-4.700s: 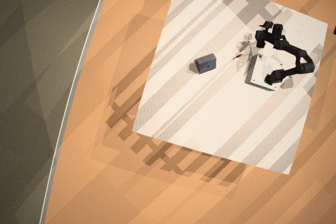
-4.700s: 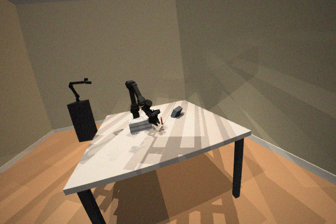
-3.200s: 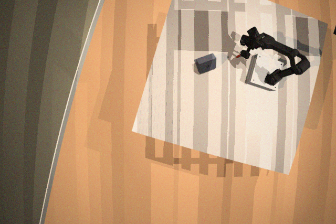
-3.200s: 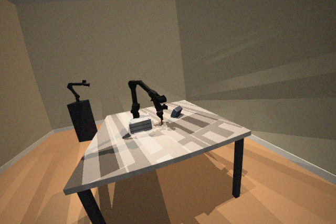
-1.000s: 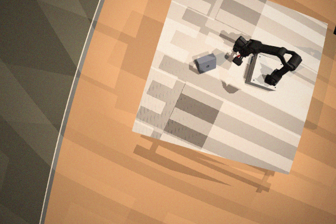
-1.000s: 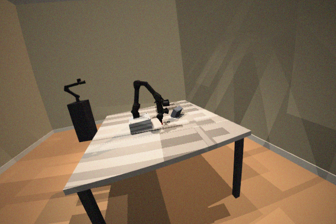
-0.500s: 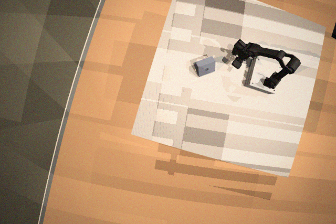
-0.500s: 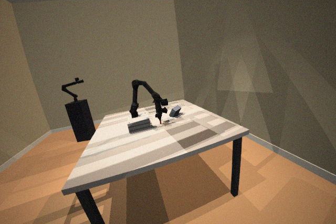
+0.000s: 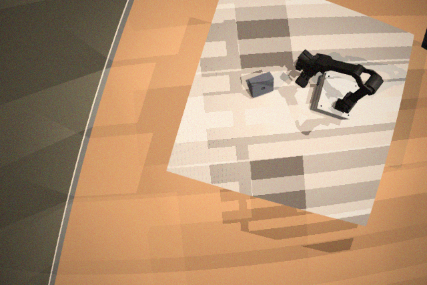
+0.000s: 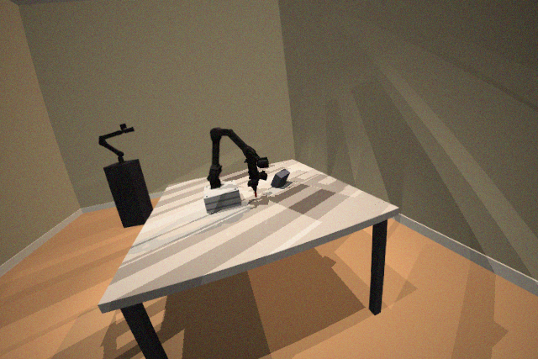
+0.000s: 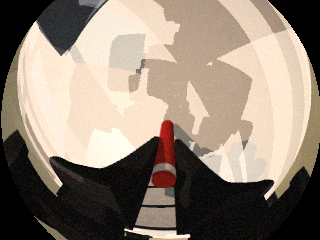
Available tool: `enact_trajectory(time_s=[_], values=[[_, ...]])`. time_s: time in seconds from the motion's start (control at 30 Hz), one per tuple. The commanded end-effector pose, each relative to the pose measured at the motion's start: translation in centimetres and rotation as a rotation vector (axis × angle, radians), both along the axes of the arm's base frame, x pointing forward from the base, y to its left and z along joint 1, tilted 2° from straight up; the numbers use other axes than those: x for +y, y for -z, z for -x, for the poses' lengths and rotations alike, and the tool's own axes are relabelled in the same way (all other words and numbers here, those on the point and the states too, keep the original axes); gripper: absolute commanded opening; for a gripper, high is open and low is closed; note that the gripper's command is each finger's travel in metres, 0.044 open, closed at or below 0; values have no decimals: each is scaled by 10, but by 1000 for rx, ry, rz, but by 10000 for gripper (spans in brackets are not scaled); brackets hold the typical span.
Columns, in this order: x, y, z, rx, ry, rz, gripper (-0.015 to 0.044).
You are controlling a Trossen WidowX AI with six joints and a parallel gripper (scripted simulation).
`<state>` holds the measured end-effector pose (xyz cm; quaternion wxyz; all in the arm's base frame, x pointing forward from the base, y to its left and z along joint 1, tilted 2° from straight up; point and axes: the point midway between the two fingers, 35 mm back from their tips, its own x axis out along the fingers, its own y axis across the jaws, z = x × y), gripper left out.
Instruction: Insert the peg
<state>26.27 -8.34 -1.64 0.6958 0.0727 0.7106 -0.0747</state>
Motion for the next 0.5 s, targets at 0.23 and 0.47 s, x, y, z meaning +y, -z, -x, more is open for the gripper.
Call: enact_trajectory(time_s=[0.23,0.47], values=[[0,-61,-4,-18,6,10,0],[2,-69,-3,-17,3,12,0]])
